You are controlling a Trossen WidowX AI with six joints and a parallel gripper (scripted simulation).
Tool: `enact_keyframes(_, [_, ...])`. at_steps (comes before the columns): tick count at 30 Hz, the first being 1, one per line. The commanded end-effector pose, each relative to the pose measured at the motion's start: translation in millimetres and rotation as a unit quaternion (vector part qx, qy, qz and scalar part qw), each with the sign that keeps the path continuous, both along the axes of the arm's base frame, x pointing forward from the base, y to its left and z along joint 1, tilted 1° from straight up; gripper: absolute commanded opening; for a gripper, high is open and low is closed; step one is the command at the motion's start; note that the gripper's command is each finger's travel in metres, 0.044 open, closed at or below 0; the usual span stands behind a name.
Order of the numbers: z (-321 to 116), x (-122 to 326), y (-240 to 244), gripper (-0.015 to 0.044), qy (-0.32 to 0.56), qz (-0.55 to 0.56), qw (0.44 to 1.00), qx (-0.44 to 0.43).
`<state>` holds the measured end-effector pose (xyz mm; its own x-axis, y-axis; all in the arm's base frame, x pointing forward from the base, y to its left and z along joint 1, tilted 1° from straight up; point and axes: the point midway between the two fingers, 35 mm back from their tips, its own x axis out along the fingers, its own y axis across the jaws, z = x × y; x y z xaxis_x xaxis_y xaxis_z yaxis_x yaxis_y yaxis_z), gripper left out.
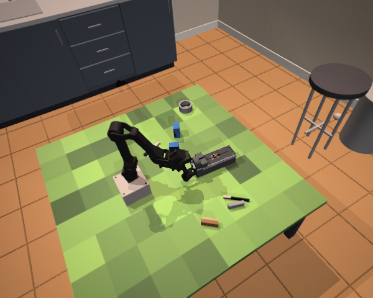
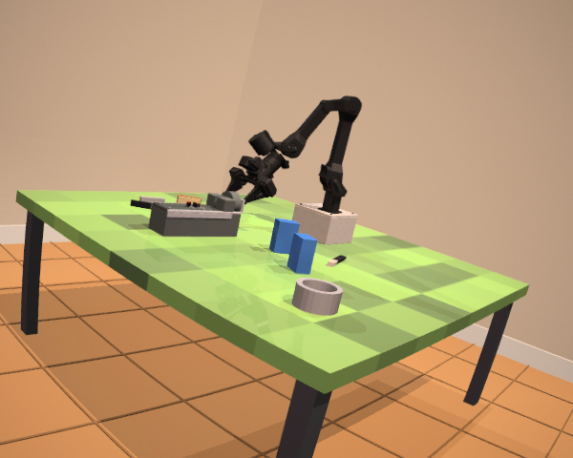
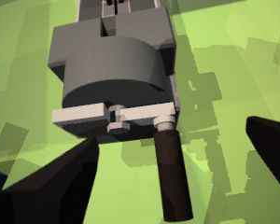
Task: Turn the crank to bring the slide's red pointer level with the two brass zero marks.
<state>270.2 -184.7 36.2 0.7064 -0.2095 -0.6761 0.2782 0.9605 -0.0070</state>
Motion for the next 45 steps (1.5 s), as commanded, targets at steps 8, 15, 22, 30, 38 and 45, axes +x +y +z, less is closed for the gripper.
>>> enact_keyframes(8, [-19.0, -1.6, 2.1, 0.0440, 0.003, 0.001, 1.000, 0.001])
enact_keyframes(15, [-29.9, -2.5, 3.1, 0.0440, 0.003, 0.002, 1.000, 0.002])
enact_keyframes(22, [-31.8, -2.7, 3.3, 0.0335, 0.003, 0.002, 1.000, 0.002])
enact_keyframes(30, [-31.8, -2.7, 3.3, 0.0125, 0.003, 0.002, 1.000, 0.002])
enact_keyframes(38, [-31.8, -2.7, 3.3, 0.0000, 0.003, 0.002, 1.000, 0.002])
enact_keyframes(45, [-32.4, -2.5, 3.4, 0.0000, 0.003, 0.002, 1.000, 0.002])
